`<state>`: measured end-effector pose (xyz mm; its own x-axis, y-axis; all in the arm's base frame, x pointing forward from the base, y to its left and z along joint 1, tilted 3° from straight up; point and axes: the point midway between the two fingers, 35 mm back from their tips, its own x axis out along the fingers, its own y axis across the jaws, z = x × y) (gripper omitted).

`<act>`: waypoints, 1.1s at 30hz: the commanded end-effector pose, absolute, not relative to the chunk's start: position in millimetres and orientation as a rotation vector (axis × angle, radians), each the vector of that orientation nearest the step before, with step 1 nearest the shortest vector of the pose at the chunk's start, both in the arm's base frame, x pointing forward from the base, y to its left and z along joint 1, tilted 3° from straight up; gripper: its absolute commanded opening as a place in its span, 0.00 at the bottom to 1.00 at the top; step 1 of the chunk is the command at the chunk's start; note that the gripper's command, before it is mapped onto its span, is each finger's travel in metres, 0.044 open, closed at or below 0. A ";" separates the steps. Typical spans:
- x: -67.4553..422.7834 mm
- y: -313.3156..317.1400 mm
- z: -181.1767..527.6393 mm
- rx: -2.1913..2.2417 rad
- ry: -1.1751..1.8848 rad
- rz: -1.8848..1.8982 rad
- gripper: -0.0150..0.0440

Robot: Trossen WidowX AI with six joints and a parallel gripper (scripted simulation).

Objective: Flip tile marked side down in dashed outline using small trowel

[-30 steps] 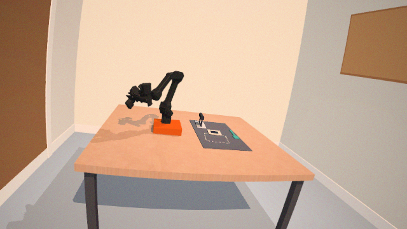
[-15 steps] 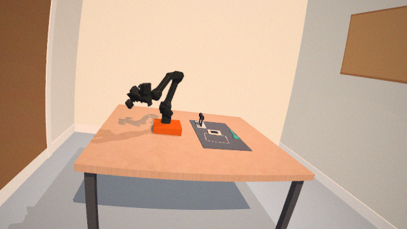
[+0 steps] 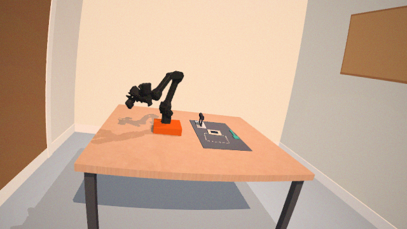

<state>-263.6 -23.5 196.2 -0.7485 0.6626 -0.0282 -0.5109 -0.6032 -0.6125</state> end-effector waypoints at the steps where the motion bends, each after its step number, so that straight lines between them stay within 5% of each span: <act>1: -264.1 -31.8 195.4 -0.329 -0.801 2.345 0.60; 5: -263.8 -55.6 193.3 -0.316 -0.863 2.427 0.76; 33: -188.5 -231.6 172.0 -0.096 -1.357 3.048 0.76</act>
